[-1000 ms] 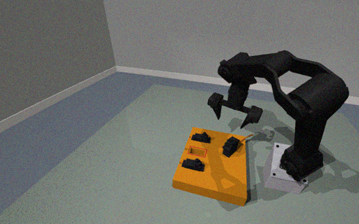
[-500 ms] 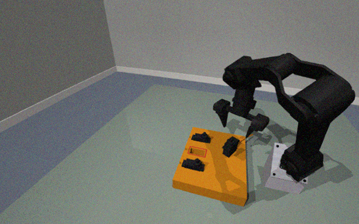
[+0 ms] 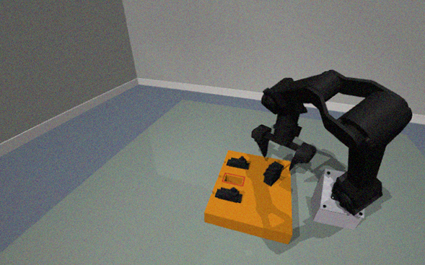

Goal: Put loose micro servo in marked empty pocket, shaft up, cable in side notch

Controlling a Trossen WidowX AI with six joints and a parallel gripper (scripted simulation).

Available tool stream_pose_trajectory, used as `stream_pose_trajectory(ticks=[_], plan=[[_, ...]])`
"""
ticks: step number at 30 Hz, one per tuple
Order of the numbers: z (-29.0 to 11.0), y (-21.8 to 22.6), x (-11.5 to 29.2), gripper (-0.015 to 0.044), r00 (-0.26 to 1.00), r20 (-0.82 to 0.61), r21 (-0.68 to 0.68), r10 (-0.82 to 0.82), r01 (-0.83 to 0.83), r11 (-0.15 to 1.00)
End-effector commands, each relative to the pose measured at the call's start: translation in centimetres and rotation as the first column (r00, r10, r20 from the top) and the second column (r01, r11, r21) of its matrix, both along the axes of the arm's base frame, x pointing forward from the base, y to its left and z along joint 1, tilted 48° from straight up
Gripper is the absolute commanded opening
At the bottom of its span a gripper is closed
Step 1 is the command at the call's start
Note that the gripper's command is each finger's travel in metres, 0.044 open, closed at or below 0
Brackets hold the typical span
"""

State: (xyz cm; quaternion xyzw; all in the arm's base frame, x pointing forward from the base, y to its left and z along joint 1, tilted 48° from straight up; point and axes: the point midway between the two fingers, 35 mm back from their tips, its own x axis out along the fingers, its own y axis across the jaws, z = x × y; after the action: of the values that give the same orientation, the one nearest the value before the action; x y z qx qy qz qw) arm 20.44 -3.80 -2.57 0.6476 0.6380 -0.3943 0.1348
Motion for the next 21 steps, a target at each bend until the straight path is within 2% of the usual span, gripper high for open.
stream_pose_trajectory(ticks=[1,8,21], plan=[[-0.50,0.65,-0.20,0.0440,1.000,-0.008,0.005,-0.005,0.005,1.000],[-1.07,1.30,-0.33,0.0440,1.000,-0.008,0.005,-0.005,0.005,1.000],[-1.07,1.30,-0.33,0.0099,1.000,-0.008,0.005,-0.005,0.005,1.000]])
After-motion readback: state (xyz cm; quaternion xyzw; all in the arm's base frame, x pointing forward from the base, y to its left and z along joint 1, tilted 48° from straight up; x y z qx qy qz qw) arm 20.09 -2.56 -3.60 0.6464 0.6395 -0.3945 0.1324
